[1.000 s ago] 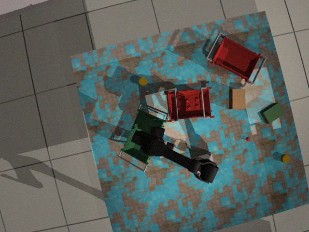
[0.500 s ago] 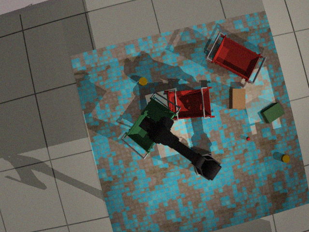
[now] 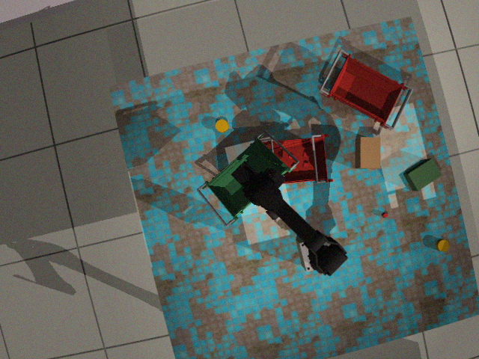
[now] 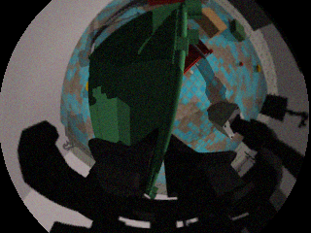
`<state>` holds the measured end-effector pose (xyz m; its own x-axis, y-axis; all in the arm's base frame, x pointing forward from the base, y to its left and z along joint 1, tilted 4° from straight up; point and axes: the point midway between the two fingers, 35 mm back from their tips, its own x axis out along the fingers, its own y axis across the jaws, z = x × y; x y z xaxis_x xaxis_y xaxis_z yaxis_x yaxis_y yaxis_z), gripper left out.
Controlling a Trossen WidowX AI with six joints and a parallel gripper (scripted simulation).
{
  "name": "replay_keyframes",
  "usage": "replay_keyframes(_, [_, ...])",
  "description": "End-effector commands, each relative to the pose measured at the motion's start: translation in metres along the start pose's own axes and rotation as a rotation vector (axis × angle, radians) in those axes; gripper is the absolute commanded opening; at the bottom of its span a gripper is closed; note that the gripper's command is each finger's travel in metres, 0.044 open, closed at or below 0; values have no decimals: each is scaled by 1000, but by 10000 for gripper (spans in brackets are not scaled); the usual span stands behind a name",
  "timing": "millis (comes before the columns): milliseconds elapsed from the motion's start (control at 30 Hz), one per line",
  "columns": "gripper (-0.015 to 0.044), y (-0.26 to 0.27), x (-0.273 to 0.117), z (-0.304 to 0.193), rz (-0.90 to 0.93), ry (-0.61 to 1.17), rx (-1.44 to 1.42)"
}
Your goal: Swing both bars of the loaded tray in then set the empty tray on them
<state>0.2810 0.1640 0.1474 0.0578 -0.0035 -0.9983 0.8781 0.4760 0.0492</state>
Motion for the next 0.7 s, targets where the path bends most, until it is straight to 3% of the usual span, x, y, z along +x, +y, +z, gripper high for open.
replay_keyframes(0, [0, 0, -7, 14, 26, 5, 58])
replay_keyframes(667, [0, -10, -8, 88, 29, 0, 350])
